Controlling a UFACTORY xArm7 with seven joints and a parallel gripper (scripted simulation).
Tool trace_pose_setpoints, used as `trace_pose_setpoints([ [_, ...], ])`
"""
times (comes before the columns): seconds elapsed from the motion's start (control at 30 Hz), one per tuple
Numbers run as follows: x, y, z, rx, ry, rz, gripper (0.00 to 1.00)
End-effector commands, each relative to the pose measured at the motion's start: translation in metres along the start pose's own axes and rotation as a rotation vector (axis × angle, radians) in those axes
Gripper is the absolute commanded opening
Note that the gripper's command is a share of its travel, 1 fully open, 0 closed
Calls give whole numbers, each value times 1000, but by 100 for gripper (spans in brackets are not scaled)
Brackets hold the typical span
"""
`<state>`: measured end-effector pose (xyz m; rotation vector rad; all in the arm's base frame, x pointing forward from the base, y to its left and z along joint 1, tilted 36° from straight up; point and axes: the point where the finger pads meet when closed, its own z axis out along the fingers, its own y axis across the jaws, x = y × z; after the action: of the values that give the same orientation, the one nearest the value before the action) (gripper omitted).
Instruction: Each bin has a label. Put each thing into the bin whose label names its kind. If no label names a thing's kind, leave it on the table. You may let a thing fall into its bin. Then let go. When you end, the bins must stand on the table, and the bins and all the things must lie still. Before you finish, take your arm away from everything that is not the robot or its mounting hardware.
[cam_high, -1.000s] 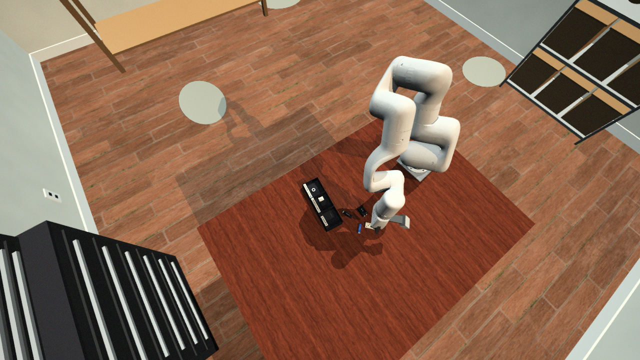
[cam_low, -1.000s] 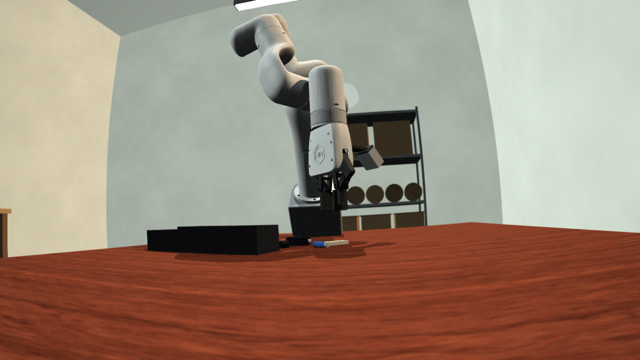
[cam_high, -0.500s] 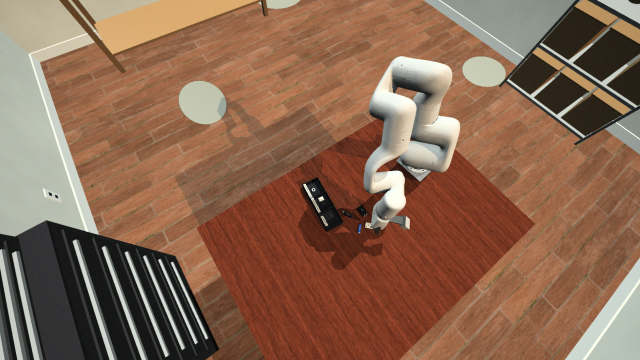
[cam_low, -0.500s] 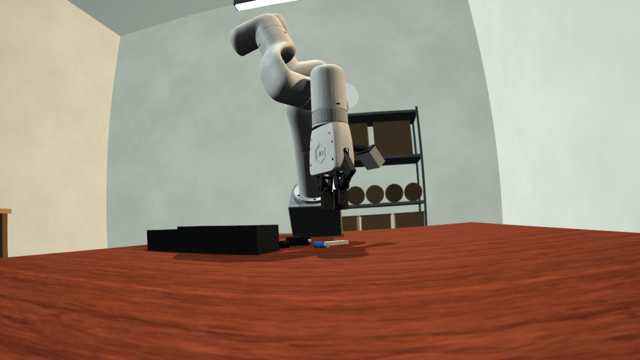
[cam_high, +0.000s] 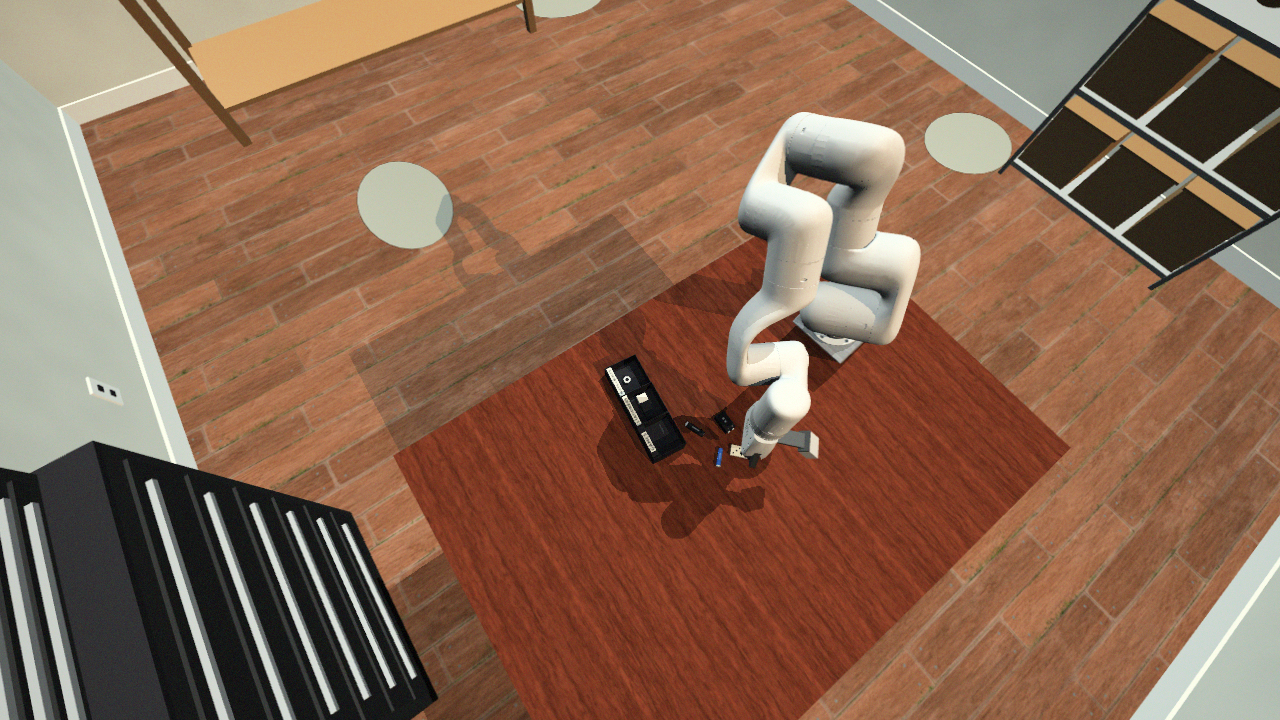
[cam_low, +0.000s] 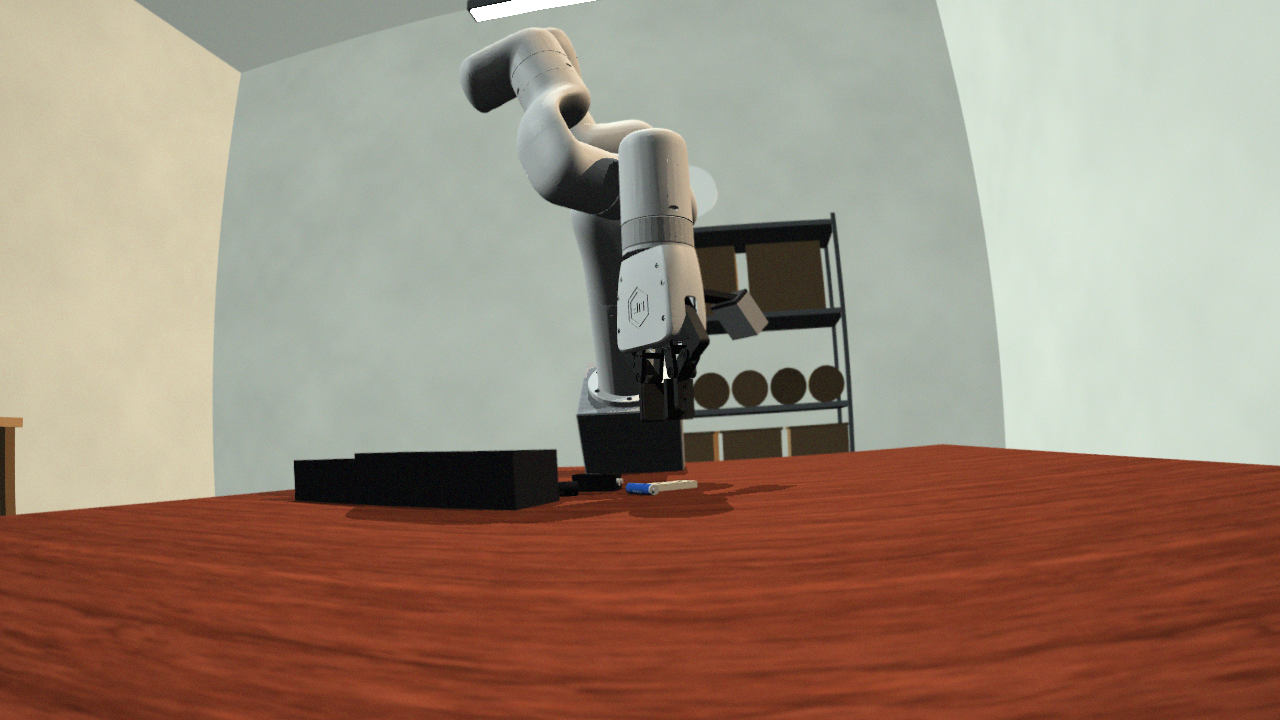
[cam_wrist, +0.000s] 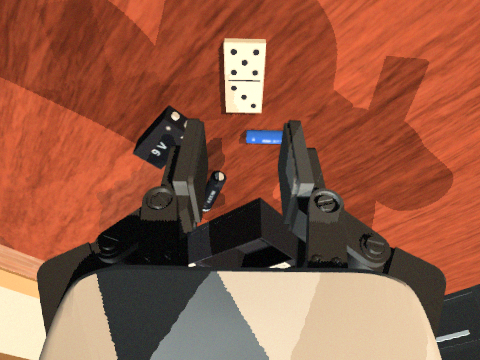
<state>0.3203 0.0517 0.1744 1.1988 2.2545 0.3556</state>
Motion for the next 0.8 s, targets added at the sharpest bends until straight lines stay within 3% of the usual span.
trace_pose_setpoints([
  [0.0, -1, 1, 0, -2, -1, 0, 41],
  [0.53, -1, 1, 0, -2, -1, 0, 41],
  [0.77, -1, 1, 19, -2, -1, 0, 41],
])
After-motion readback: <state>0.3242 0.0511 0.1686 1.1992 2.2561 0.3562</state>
